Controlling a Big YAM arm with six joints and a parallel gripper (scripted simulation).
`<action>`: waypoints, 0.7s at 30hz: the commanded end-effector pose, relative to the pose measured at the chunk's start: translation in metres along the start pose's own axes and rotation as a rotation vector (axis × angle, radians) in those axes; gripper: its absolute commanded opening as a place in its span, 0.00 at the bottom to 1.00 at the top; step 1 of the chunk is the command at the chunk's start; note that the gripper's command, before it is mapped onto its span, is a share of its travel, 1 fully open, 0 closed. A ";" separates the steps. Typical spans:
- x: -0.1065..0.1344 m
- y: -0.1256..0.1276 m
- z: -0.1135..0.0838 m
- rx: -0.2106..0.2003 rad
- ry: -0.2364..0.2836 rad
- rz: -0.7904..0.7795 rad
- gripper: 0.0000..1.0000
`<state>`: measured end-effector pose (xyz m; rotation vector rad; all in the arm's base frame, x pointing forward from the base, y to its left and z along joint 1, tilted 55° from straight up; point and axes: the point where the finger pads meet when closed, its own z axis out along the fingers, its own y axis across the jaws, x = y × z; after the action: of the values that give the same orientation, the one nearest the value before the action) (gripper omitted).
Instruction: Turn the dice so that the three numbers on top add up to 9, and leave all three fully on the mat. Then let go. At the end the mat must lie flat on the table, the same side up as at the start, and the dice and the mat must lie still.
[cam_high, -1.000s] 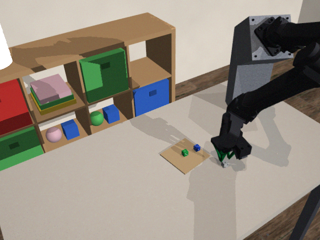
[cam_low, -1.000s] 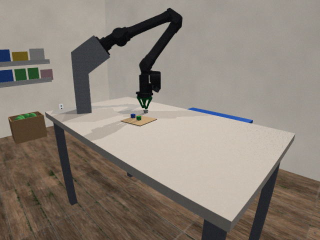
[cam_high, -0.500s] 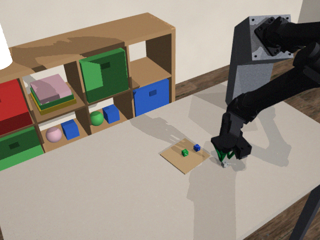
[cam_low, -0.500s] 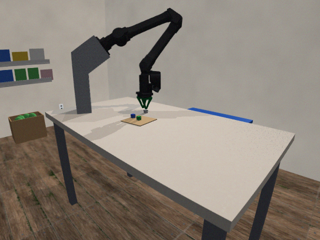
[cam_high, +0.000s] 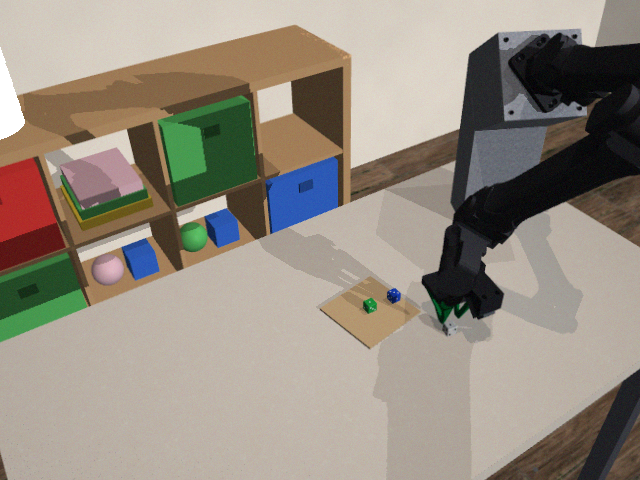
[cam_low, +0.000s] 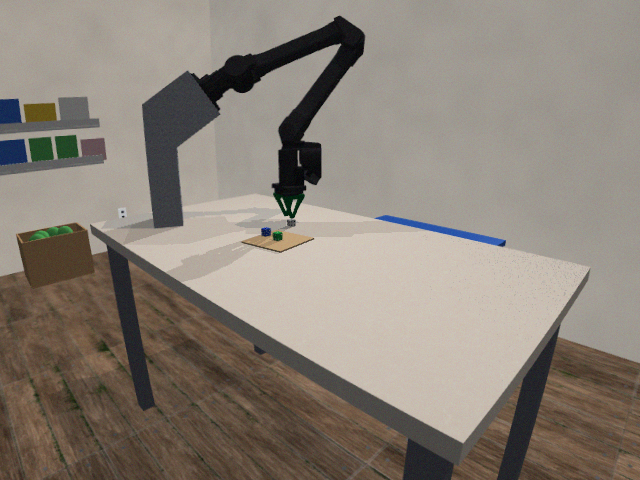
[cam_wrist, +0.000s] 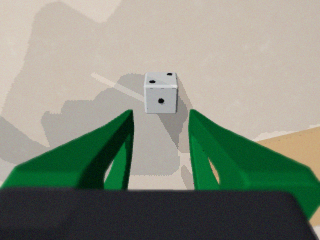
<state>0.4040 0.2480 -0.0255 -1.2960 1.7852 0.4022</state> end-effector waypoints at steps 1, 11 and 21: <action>-0.008 0.004 -0.002 -0.004 -0.009 -0.004 0.34; -0.008 0.004 -0.002 -0.004 -0.009 -0.004 0.34; -0.001 0.006 0.007 -0.007 -0.004 0.003 0.34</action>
<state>0.4080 0.2502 -0.0239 -1.2915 1.7795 0.3979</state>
